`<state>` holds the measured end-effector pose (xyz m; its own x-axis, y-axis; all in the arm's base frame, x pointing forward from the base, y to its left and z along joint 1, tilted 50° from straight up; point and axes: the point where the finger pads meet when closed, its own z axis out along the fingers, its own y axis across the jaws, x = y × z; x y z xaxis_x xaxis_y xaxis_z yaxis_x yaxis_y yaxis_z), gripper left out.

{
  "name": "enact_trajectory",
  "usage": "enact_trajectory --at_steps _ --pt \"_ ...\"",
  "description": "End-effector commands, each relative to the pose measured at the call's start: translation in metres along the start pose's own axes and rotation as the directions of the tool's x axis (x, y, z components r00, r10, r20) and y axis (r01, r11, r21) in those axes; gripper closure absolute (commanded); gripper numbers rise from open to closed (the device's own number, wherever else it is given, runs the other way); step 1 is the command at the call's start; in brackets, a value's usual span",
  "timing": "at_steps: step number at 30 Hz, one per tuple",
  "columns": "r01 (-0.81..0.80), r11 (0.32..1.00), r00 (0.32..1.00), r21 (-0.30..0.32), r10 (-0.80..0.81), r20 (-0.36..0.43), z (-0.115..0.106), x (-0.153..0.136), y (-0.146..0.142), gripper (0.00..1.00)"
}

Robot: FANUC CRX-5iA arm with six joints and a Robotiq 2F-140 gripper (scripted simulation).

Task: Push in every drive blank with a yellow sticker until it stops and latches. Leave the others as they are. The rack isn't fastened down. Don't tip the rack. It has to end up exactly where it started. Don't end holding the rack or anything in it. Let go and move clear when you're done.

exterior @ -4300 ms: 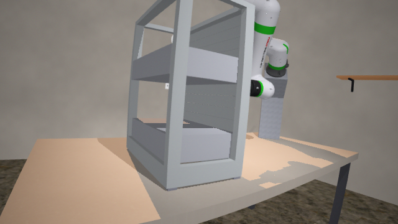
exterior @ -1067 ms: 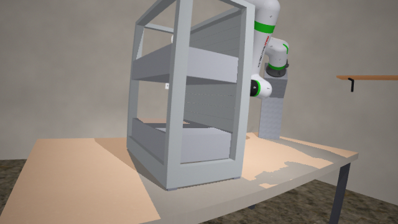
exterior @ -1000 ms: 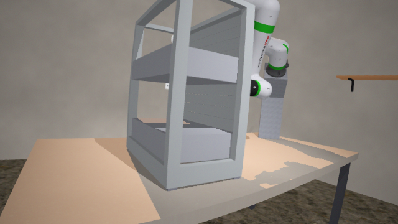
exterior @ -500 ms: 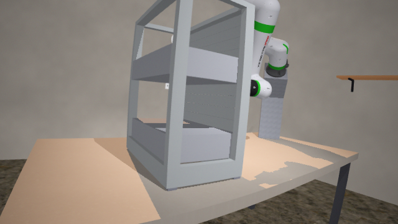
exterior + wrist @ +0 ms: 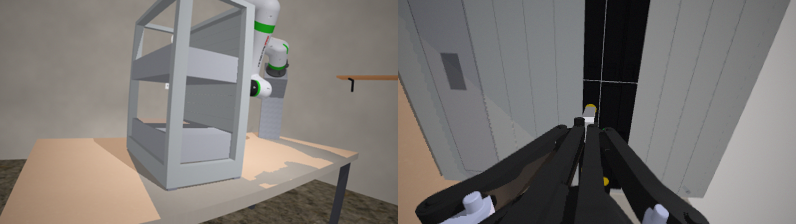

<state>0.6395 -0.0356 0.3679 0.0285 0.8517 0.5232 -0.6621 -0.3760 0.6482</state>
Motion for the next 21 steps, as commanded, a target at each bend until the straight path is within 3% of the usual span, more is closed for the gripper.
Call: enact_trajectory --at_steps 1,15,21 --pt "0.000 1.000 1.000 0.000 0.000 0.000 0.000 0.000 0.000 1.00" --pt "0.000 1.000 1.000 0.000 0.000 0.000 -0.001 0.000 0.000 1.00" --pt "0.000 1.000 1.000 0.000 0.000 0.000 -0.021 0.000 0.000 1.00"
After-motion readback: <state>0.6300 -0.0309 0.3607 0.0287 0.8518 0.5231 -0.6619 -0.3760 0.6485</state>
